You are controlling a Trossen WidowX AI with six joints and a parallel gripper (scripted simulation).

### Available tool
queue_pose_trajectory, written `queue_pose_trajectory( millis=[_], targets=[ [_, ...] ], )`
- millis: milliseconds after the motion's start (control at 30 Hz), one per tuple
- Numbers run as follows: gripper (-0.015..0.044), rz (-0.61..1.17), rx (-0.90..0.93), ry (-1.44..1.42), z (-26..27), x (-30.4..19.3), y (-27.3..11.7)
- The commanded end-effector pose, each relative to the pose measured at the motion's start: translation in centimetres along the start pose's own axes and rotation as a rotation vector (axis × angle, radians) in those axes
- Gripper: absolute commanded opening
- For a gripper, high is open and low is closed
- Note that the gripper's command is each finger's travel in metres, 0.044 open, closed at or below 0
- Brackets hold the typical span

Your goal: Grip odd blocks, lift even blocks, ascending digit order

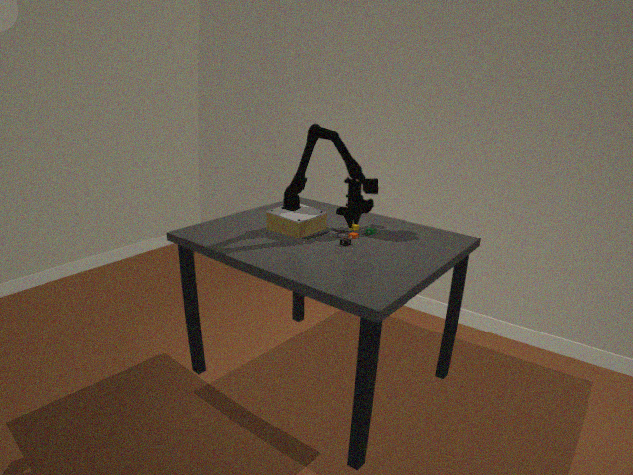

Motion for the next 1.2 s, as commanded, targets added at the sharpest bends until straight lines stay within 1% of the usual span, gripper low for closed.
queue_pose_trajectory(
  millis=[0,600,933,967,1067,1167],
  targets=[
    [0.012,-0.002,0.0,-0.004,0.0,0.0,0.0],
    [0.012,-0.002,0.0,-0.004,0.0,0.0,0.0],
    [0.0383,-0.002,0.0,-0.004,0.0,0.0,0.0],
    [0.04,-0.002,0.0,-0.004,0.0,0.0,0.0],
    [0.04,-0.002,0.0,-0.004,0.0,0.0,-0.3],
    [0.04,-0.002,0.0,-0.004,0.0,0.0,-3.3]
  ],
)
Point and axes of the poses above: the point midway between the two fingers, 35 mm back from their tips, its own y axis out along the fingers, its own z axis across the jaws, x = y × z, the point moved 6 cm from there along -y, back along the fingers, and after that the axes turned 7 degrees about y, right-handed, at the moved point
